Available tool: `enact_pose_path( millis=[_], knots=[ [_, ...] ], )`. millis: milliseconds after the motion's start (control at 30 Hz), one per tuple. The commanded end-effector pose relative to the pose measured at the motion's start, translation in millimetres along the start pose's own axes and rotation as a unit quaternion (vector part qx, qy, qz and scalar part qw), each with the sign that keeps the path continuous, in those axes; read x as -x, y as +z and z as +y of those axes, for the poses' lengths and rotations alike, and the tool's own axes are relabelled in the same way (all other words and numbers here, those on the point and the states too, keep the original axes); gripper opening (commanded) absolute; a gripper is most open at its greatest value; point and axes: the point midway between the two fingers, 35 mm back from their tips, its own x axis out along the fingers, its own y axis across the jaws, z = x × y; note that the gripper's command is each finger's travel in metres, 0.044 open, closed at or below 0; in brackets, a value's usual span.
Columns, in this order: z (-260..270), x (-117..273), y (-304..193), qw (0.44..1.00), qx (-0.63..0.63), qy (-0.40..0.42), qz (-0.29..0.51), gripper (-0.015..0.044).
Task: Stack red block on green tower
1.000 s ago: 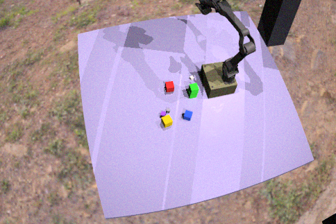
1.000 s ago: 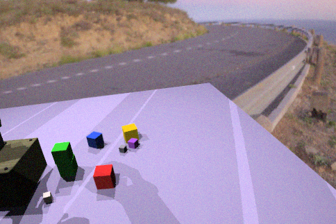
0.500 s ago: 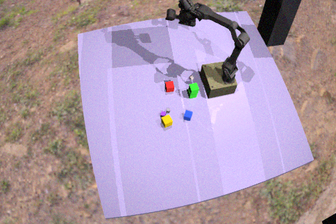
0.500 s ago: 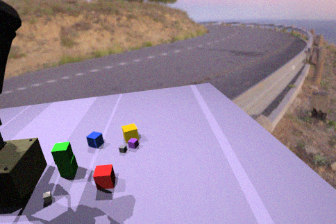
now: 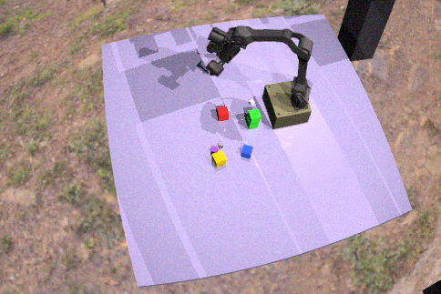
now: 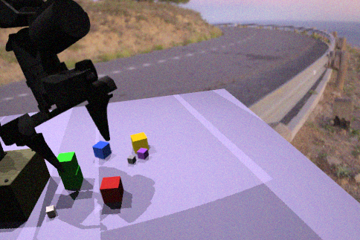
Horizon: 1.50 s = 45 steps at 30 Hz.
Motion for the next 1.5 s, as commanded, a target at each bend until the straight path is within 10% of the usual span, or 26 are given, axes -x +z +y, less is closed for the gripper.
enact_pose_path(
  millis=[0, 333, 1467],
  knots=[
    [29, -25, -35, 0.988, 0.136, -0.001, 0.068, 0.044],
    [80, -54, -93, 0.921, 0.351, 0.013, 0.168, 0.044],
    [70, -121, -121, 0.919, 0.355, 0.013, 0.17, 0.044]
  ],
)
